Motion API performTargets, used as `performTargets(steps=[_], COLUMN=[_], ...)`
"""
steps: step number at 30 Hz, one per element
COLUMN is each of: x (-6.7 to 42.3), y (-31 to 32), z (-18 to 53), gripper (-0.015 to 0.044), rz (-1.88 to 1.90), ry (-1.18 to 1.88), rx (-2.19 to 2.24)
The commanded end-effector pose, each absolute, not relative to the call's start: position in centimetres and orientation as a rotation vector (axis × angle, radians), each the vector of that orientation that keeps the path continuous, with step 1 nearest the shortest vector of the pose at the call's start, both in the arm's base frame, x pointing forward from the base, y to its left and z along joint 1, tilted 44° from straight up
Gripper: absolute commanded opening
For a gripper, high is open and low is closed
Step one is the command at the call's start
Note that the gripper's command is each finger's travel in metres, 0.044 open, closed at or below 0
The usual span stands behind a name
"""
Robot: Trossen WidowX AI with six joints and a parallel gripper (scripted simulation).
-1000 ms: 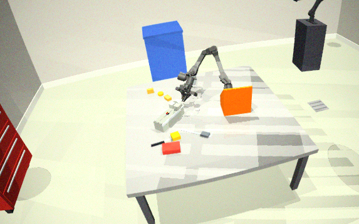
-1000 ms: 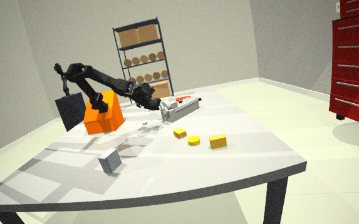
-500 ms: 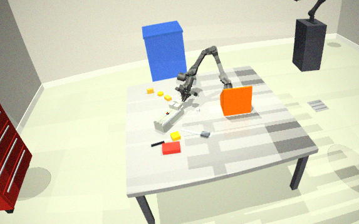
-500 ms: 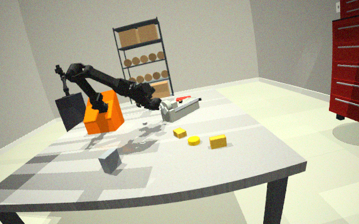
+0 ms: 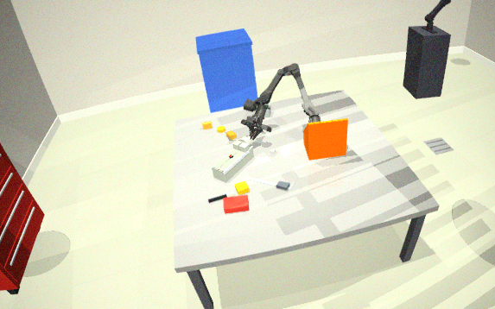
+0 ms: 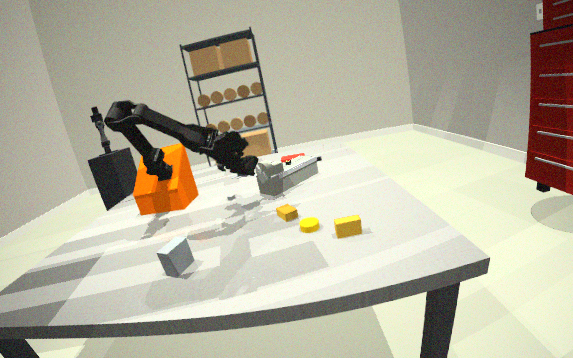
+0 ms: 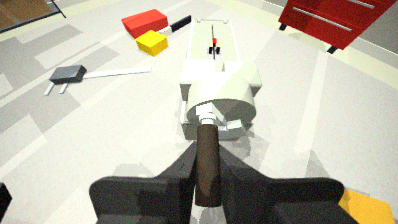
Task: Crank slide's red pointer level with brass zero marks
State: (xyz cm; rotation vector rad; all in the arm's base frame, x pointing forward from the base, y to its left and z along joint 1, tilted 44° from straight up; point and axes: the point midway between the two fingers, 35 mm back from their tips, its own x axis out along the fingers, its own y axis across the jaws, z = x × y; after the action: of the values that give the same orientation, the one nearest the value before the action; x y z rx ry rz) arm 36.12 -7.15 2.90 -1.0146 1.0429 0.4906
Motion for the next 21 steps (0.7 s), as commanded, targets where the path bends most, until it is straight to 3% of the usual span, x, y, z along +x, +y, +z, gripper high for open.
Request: performTargets(steps=[1,21], x=[36.70,36.93], y=[-7.19,-7.30], z=[3.66,3.86], gripper=[0.0000,0.0000], rz=[0.483,0.483], ry=[1.025,1.025], rx=[-1.023,-1.023])
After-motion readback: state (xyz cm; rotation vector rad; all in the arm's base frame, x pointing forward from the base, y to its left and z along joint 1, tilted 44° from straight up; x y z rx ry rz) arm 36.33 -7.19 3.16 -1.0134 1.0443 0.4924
